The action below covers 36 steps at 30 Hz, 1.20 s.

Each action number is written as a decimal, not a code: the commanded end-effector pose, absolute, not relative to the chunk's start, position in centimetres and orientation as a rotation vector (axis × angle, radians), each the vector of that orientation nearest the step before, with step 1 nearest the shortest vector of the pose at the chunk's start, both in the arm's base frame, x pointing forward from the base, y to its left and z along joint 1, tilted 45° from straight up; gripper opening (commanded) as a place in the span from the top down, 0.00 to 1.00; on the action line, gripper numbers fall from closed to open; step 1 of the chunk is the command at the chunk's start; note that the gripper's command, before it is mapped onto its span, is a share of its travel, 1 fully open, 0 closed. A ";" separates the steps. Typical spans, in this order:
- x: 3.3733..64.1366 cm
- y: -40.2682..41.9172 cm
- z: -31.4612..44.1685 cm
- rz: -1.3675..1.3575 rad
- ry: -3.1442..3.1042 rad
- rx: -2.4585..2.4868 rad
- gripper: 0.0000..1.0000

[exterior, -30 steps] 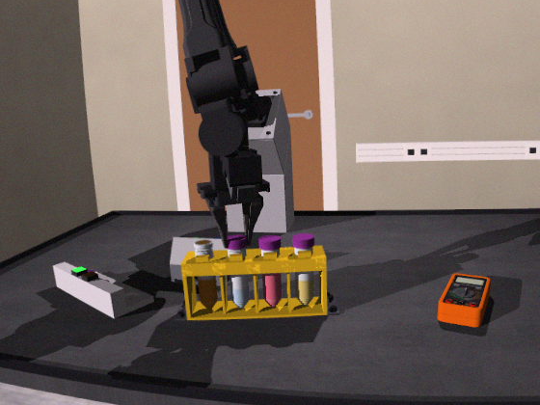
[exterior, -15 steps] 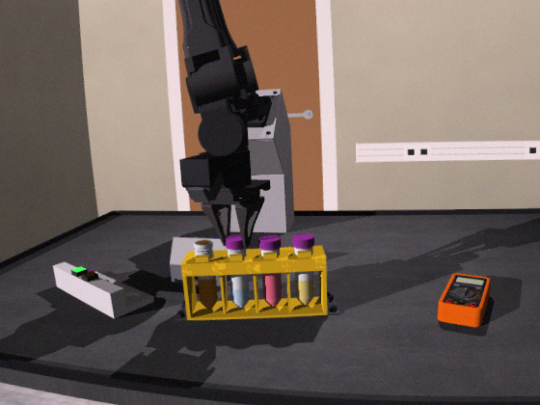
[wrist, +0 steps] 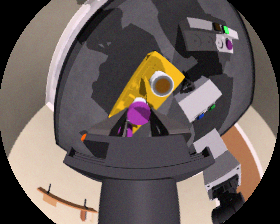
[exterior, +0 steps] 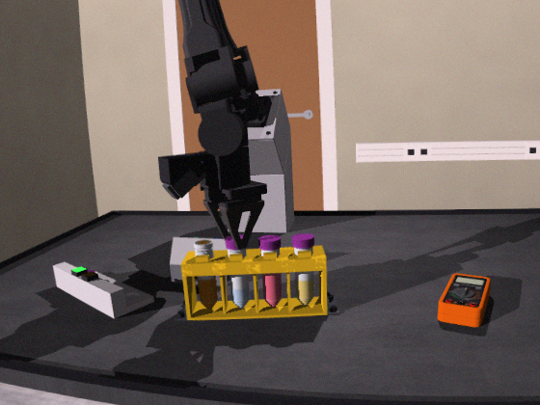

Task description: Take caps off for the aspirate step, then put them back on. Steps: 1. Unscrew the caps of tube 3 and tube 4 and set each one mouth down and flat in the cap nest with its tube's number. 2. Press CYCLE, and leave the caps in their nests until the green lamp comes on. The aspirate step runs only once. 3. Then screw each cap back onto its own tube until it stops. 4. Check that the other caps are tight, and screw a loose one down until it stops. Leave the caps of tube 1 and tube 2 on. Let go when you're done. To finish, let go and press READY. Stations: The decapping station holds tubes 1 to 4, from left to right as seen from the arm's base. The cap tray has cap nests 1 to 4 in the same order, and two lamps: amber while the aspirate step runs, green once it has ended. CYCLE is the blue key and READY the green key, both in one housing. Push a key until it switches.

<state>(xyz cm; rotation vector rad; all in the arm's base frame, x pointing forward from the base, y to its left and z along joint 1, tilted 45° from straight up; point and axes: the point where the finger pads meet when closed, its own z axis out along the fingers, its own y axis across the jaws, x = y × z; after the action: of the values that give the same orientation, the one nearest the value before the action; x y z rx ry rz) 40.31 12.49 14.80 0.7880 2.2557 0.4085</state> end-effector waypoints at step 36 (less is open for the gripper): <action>40.9 13.3 15.7 0.758 1.898 1.578 0.51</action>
<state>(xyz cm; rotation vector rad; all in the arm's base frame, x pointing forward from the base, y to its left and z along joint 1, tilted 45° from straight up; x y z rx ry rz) 40.35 12.50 14.76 1.6269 1.8834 0.7416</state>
